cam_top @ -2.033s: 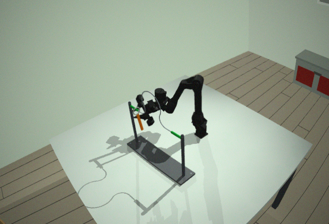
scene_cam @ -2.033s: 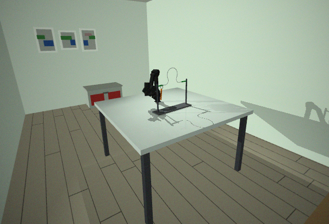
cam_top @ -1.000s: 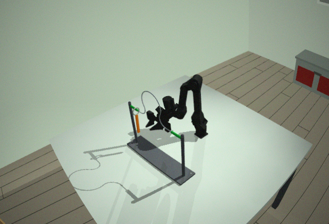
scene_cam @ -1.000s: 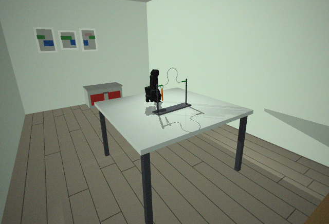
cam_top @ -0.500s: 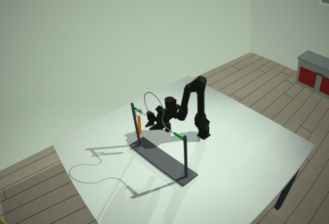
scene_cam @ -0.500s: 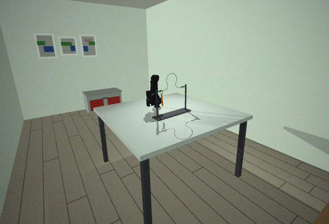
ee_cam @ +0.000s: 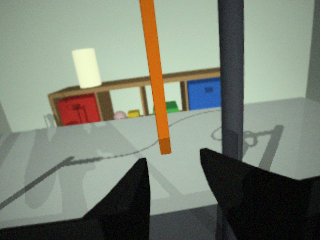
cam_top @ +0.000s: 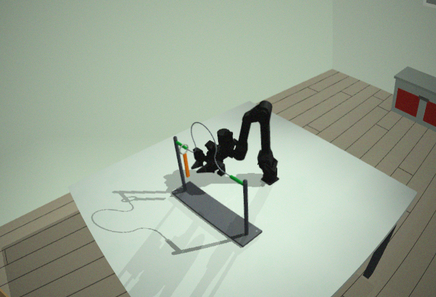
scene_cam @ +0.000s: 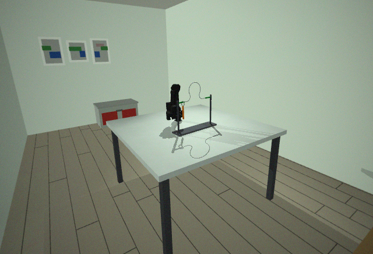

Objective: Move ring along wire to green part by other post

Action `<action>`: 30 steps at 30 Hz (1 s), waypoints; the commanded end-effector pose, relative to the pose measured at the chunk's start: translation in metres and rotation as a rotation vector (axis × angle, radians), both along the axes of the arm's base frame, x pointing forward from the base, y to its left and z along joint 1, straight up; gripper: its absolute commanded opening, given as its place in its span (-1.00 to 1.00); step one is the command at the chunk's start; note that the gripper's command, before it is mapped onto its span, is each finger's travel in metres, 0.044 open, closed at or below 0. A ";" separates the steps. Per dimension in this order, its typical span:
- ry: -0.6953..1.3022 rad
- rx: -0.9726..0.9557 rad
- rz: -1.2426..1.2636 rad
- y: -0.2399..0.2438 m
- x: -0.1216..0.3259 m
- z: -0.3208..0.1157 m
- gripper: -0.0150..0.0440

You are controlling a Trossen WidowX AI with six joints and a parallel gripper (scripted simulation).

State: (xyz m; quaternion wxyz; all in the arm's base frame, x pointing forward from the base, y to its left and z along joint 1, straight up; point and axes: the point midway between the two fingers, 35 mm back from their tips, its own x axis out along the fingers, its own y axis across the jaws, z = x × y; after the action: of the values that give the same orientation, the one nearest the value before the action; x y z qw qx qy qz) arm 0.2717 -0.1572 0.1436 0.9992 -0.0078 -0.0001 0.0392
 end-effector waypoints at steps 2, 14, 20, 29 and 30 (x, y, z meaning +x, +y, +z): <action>0.029 -0.012 -0.005 -0.003 -0.004 0.004 0.05; -0.010 -0.041 -0.001 -0.001 0.003 0.001 0.05; 0.033 -0.029 -0.003 -0.003 -0.005 0.005 0.05; -0.045 0.003 -0.001 0.002 0.000 0.000 0.05; -0.049 0.005 -0.001 0.002 0.000 0.000 0.05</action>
State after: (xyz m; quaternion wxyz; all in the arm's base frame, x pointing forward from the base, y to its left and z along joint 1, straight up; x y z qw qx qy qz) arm 0.2716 -0.1571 0.1458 0.9990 -0.0150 -0.0157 0.0399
